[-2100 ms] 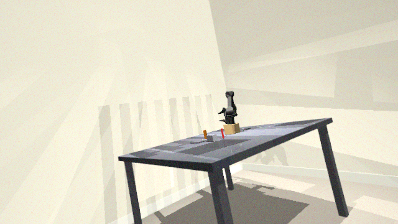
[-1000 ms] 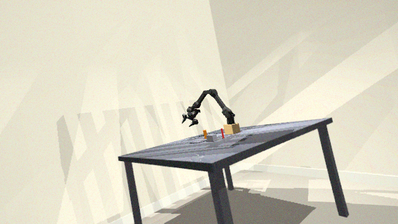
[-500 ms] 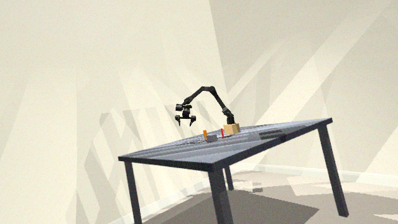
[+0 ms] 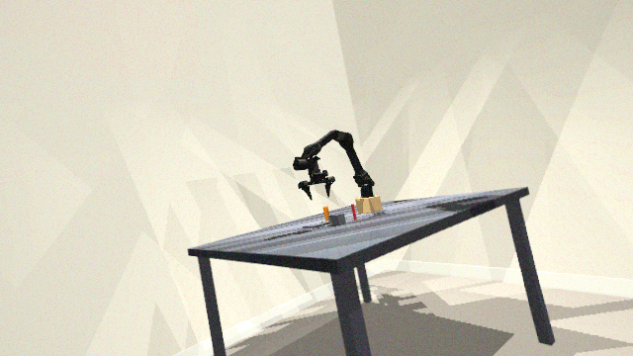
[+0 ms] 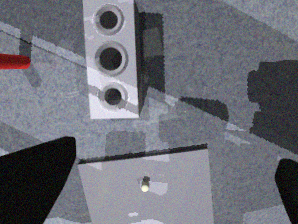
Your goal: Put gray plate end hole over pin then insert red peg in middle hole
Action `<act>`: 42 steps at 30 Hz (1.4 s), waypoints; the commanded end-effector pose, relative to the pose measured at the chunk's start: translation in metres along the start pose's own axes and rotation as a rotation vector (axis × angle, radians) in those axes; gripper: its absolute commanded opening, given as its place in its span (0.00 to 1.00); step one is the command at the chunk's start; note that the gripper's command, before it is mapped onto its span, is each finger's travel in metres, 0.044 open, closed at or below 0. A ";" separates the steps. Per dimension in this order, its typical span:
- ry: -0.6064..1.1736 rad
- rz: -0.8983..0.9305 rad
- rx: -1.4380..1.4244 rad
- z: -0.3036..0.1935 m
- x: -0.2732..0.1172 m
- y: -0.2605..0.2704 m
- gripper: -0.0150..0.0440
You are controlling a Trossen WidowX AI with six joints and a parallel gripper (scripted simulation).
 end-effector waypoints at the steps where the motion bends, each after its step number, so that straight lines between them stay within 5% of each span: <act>1: 0.097 0.003 -0.088 0.036 -0.001 0.038 1.00; 9: 0.139 0.003 -0.131 0.049 0.003 0.056 1.00; 15: 0.139 0.003 -0.131 0.040 0.065 0.056 1.00; 42: 0.139 0.003 -0.131 0.034 0.101 0.057 1.00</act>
Point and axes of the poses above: the point midway between the two fingers, 35 mm back from their tips, its own x axis out along the fingers, its own y axis across the jaws, z = x × y, the point moved 8 cm from there along -x, back along the fingers, and after that the axes turned 12 degrees about x, right-handed, at the moved point
